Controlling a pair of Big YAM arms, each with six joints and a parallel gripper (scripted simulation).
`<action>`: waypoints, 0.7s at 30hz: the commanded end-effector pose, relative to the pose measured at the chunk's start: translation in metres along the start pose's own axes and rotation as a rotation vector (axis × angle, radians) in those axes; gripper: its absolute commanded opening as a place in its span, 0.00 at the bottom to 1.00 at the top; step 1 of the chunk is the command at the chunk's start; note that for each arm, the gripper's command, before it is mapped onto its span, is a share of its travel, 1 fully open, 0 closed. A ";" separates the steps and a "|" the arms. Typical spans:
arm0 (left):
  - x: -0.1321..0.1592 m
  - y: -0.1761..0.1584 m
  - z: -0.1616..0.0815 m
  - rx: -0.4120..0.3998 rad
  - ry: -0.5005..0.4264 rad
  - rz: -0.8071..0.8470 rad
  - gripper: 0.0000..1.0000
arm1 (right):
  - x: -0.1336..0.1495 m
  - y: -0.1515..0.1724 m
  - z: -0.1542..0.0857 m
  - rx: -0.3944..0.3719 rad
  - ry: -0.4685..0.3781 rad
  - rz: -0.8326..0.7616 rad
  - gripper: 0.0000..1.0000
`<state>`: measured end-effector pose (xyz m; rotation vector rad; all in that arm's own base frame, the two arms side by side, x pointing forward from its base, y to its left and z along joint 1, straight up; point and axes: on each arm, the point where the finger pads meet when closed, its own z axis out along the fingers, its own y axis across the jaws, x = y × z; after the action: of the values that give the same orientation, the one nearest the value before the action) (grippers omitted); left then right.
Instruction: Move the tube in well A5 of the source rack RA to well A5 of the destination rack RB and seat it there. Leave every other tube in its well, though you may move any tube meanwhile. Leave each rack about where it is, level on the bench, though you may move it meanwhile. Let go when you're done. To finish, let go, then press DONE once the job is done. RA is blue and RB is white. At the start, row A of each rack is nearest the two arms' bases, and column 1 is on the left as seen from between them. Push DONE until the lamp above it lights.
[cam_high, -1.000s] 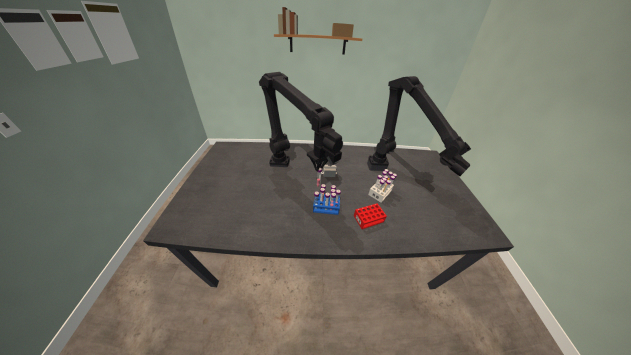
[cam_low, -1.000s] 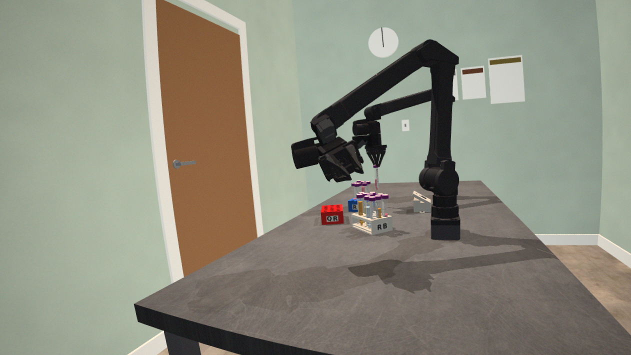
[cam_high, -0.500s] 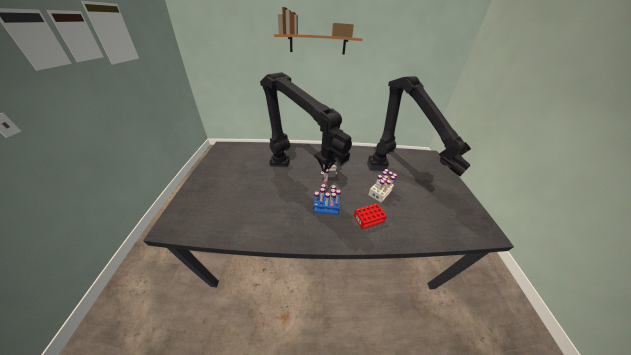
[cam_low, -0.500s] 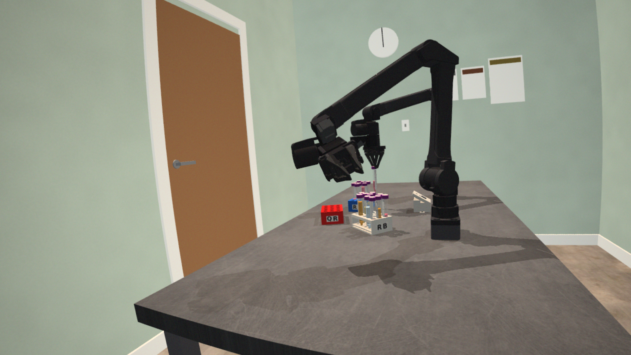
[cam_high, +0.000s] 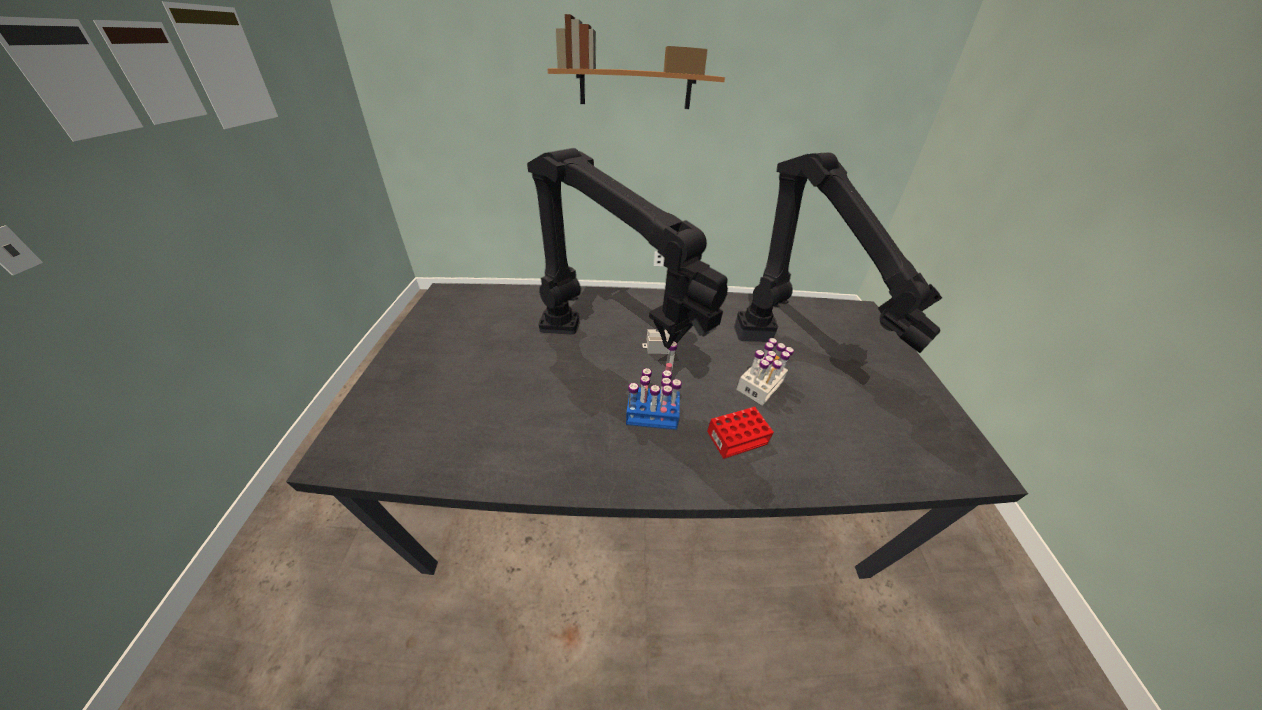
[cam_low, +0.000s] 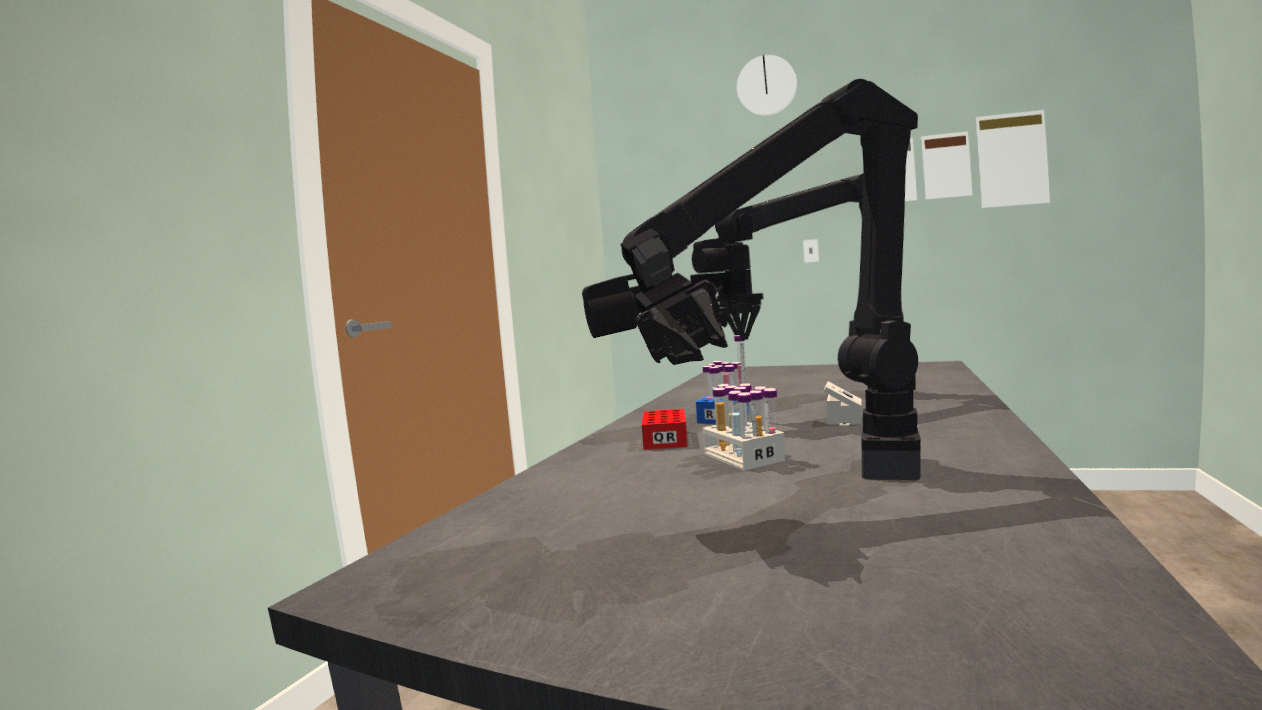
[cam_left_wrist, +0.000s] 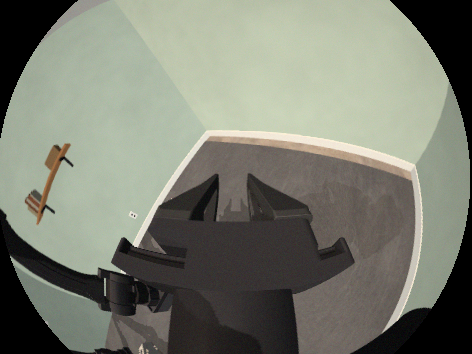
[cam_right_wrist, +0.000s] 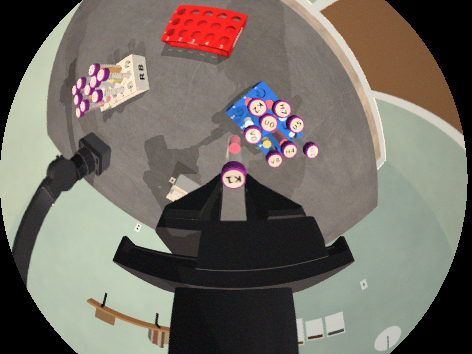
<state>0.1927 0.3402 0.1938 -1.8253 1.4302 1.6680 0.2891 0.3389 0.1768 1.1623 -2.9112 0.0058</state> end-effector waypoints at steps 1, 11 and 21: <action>-0.012 -0.004 -0.003 0.008 -0.003 -0.029 0.30 | -0.027 0.011 -0.020 -0.006 -0.043 0.011 0.00; -0.012 -0.004 -0.003 0.008 -0.003 -0.029 0.30 | -0.054 0.031 -0.020 -0.007 -0.043 0.011 0.00; -0.012 -0.004 -0.003 0.008 -0.003 -0.029 0.30 | -0.075 0.048 -0.019 -0.008 -0.043 0.011 0.00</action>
<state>0.1927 0.3402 0.1938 -1.8253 1.4302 1.6680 0.3011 0.3968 0.1763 1.1523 -2.9140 0.0077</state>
